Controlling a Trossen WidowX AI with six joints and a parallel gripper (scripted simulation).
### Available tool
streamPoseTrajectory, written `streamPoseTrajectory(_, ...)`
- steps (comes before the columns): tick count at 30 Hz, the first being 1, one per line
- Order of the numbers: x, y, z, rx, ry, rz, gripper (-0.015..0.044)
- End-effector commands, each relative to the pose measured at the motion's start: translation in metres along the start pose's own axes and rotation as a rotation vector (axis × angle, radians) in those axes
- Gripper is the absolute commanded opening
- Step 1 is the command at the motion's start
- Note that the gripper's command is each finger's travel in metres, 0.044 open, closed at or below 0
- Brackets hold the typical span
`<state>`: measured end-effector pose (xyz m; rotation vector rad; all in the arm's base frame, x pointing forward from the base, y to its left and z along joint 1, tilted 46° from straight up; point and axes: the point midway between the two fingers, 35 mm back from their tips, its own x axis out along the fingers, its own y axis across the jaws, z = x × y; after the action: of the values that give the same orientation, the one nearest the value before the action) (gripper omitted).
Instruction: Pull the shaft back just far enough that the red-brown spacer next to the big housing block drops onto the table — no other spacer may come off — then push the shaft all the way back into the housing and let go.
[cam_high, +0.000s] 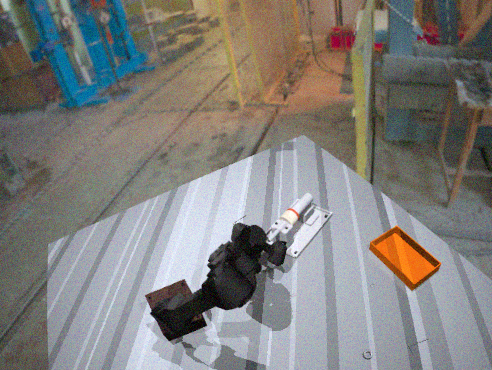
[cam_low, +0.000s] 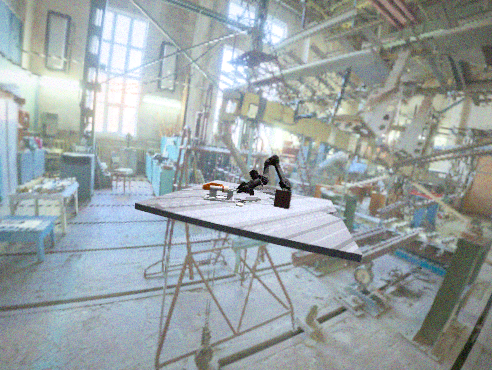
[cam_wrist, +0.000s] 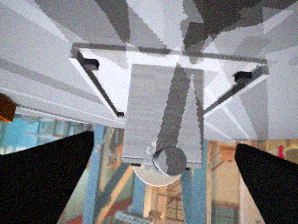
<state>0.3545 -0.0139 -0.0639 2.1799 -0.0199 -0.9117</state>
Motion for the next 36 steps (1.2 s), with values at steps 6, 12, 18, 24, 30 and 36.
streamPoseTrajectory(6, 0.001, 0.0, -0.001, -0.004, 0.005, -0.001, 0.044)
streamPoseTrajectory(12, 0.006, 0.0, -0.002, -0.004, 0.005, -0.001, 0.044)
streamPoseTrajectory(18, 0.015, 0.0, -0.002, -0.004, 0.006, -0.001, 0.044)
streamPoseTrajectory(24, 0.019, 0.0, -0.002, -0.004, 0.006, -0.001, 0.044)
streamPoseTrajectory(30, 0.016, -0.001, 0.001, -0.002, -0.002, -0.002, 0.0335)
streamPoseTrajectory(36, 0.016, -0.001, 0.001, -0.002, -0.002, -0.002, 0.0177)
